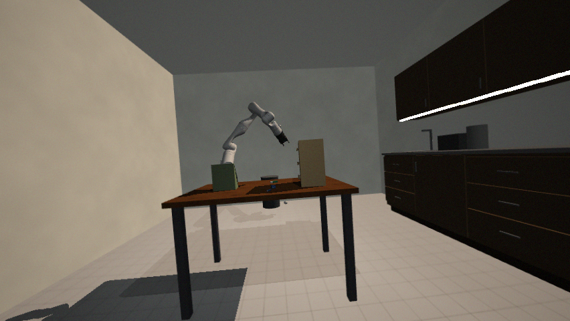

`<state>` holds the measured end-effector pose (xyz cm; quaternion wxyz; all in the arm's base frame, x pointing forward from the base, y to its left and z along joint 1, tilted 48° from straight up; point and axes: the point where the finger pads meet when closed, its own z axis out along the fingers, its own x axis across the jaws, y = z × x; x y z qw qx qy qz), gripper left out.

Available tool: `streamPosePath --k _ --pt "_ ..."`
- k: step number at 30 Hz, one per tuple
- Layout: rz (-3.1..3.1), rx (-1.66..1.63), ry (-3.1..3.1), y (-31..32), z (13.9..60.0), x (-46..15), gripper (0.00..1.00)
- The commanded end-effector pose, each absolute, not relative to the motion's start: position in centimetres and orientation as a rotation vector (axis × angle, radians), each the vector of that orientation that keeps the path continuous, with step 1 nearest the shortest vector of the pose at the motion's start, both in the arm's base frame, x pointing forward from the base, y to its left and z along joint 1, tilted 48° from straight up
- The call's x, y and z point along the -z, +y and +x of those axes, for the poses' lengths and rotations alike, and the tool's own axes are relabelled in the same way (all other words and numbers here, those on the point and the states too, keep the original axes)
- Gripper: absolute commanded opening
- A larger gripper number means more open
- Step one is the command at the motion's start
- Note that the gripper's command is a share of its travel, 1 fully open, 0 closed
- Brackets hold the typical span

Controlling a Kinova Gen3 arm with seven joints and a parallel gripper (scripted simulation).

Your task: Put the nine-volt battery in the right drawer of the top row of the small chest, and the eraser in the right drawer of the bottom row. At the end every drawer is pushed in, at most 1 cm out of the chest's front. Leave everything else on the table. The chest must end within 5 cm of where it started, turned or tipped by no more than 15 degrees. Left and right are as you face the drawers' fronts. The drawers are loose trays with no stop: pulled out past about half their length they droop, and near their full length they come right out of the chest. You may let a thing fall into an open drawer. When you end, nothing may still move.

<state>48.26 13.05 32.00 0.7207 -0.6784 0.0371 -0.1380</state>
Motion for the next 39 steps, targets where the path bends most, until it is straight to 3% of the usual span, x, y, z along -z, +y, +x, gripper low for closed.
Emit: streamPosePath --k 1,24,34,39 --pt "-1.499 0.307 0.082 13.0 48.3 -32.0 1.0" --pt "-1.521 0.304 0.065 12.4 48.1 -31.4 1.0" --pt "-1.66 0.269 -0.031 8.4 46.9 -27.1 1.0" --pt "-1.816 0.207 -0.112 3.4 45.2 -22.5 1.0"
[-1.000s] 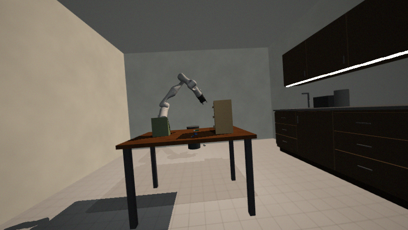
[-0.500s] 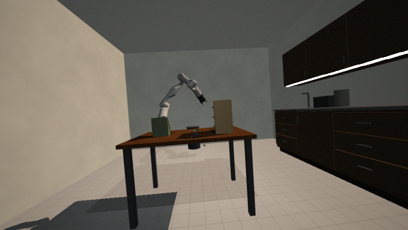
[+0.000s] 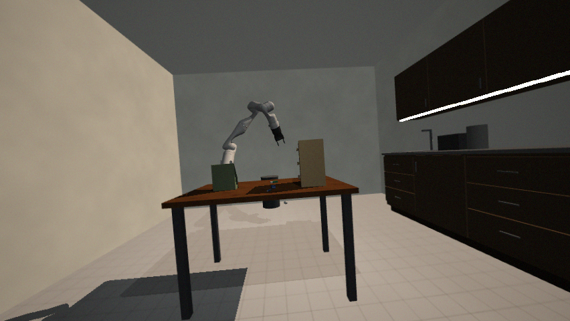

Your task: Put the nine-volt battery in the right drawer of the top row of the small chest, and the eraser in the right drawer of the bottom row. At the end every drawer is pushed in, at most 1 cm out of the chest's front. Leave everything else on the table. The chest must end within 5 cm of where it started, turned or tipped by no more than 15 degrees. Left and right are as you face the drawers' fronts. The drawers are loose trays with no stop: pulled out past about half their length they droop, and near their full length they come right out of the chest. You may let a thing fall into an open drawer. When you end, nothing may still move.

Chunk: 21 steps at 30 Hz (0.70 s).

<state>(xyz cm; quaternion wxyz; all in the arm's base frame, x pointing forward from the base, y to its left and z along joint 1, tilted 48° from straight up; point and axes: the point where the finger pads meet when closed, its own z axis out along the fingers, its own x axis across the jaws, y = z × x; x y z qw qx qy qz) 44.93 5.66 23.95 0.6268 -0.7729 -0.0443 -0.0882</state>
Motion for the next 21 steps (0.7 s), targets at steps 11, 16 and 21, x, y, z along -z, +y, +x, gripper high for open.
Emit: streamPosePath --k 11,16,21 --pt "-2.148 -0.009 -0.216 -9.6 39.9 -14.4 1.0" --pt "-2.233 -0.084 -0.229 -13.4 38.1 -12.8 1.0" --pt "-2.282 -0.132 -0.234 -15.7 37.0 -12.1 1.0"
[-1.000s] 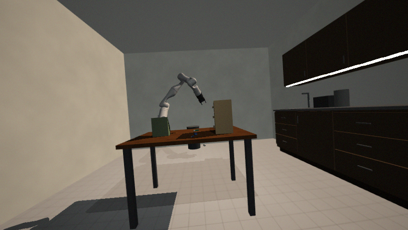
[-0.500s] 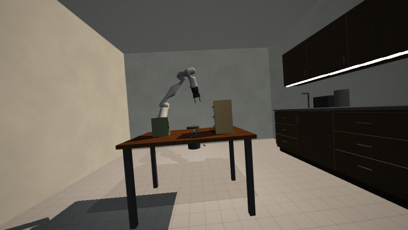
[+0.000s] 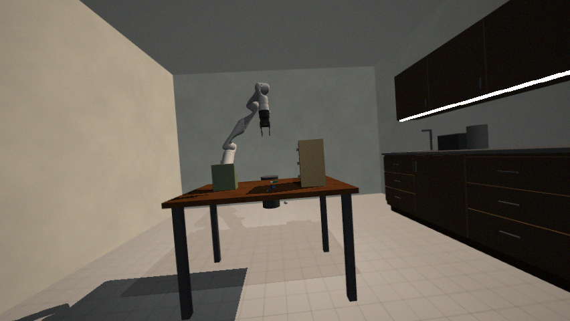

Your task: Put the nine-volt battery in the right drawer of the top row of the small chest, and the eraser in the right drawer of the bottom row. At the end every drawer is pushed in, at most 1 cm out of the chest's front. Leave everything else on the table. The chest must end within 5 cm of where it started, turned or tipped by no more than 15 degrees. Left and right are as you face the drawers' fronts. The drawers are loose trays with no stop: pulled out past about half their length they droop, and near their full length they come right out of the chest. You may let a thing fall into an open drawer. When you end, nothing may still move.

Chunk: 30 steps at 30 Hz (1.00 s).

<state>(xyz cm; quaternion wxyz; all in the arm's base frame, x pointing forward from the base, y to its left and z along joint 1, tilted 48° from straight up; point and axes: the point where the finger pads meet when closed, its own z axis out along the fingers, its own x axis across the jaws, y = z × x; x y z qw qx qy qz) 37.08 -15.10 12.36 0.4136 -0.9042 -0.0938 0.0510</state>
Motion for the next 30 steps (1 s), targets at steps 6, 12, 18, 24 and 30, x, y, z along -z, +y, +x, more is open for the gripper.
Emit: streamPosePath --k 6,12,18,24,30 --pt "-2.288 -0.137 -0.234 -16.01 36.9 -12.01 1.0" --pt "-2.288 -0.137 -0.234 -16.01 36.9 -12.01 1.0" --pt "-2.288 -0.141 -0.227 -15.99 36.92 -12.0 1.0" --pt "-2.292 -0.157 -0.192 -15.91 37.01 -12.0 1.0" --pt "-2.297 -0.193 -0.117 -15.74 37.19 -11.98 1.0"
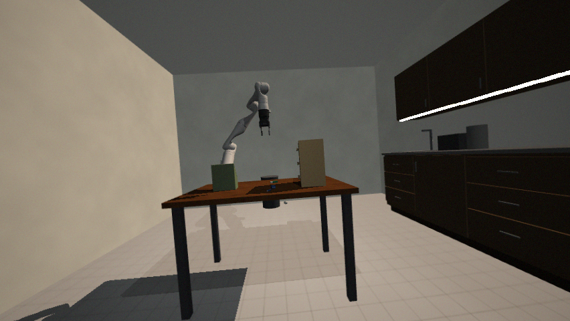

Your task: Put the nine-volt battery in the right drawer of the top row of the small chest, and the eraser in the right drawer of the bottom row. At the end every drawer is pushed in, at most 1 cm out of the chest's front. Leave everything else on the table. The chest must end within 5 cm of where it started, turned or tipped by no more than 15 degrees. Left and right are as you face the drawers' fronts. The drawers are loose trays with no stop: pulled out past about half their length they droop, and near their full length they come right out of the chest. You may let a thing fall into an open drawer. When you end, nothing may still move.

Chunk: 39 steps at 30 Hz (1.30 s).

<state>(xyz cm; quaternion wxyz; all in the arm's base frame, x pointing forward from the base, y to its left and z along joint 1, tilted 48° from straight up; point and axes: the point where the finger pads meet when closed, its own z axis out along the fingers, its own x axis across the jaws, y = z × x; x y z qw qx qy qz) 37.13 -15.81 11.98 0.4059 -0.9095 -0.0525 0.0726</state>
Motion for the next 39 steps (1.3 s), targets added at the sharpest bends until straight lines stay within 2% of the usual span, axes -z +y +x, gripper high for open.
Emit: streamPosePath --k 1,12,39 --pt "-2.298 -0.202 -0.097 -15.7 37.2 -12.0 1.0" --pt "-2.301 -0.324 0.166 -15.2 37.9 -11.9 1.0" --pt "-2.076 -0.778 1.246 -14.1 40.6 -10.8 1.0"
